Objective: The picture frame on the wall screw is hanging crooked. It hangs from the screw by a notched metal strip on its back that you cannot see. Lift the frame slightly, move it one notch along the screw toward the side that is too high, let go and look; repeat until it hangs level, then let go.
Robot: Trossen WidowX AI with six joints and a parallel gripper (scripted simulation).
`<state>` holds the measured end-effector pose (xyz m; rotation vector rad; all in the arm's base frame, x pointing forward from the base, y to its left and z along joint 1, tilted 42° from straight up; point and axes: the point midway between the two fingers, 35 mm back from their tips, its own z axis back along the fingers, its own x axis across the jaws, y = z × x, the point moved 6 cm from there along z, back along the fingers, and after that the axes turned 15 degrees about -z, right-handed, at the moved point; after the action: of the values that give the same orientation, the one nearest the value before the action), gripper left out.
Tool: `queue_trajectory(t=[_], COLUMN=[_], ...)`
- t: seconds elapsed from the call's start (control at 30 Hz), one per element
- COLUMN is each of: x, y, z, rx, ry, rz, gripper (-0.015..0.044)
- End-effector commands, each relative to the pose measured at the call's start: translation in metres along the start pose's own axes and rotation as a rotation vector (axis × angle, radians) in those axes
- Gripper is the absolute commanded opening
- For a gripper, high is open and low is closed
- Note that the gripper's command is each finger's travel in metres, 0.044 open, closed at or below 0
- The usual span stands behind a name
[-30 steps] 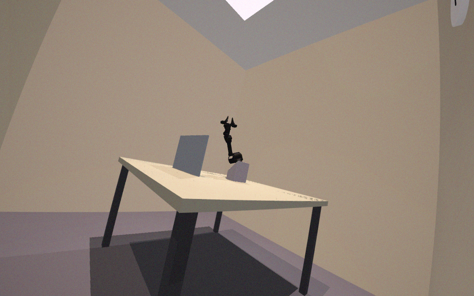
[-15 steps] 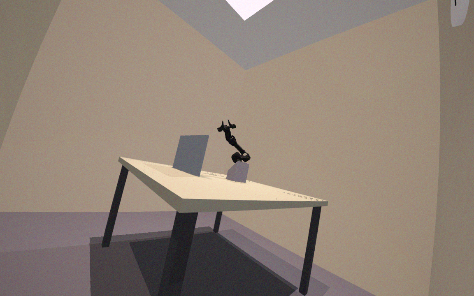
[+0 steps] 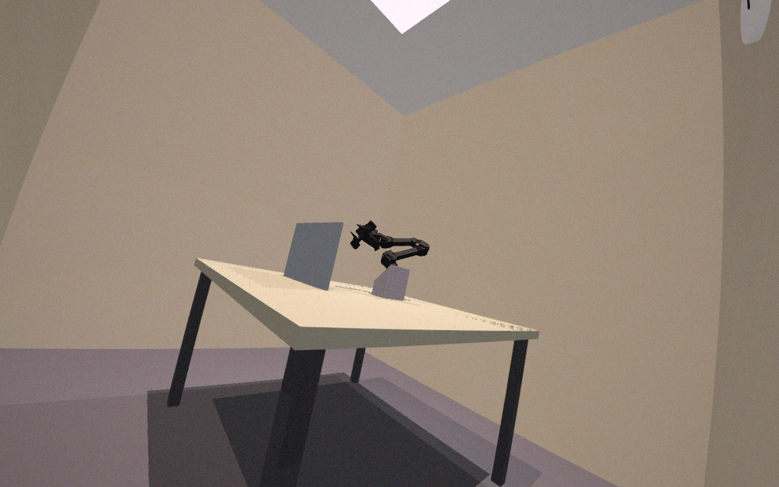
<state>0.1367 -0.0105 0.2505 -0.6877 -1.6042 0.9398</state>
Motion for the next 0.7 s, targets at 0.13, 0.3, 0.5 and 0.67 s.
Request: queue_trajectory(t=[0.13,0.3,0.5,0.67], x=[-0.062,-0.062,-0.062,-0.062], y=[0.034,0.034,0.034,0.034], z=[0.017,0.017,0.017,0.017], rx=[-0.038,-0.038,-0.038,-0.038], ry=[0.235,0.235,0.235,0.235], rz=[-0.109,-0.109,-0.109,-0.109], gripper=[0.026,0.026,0.026,0.026])
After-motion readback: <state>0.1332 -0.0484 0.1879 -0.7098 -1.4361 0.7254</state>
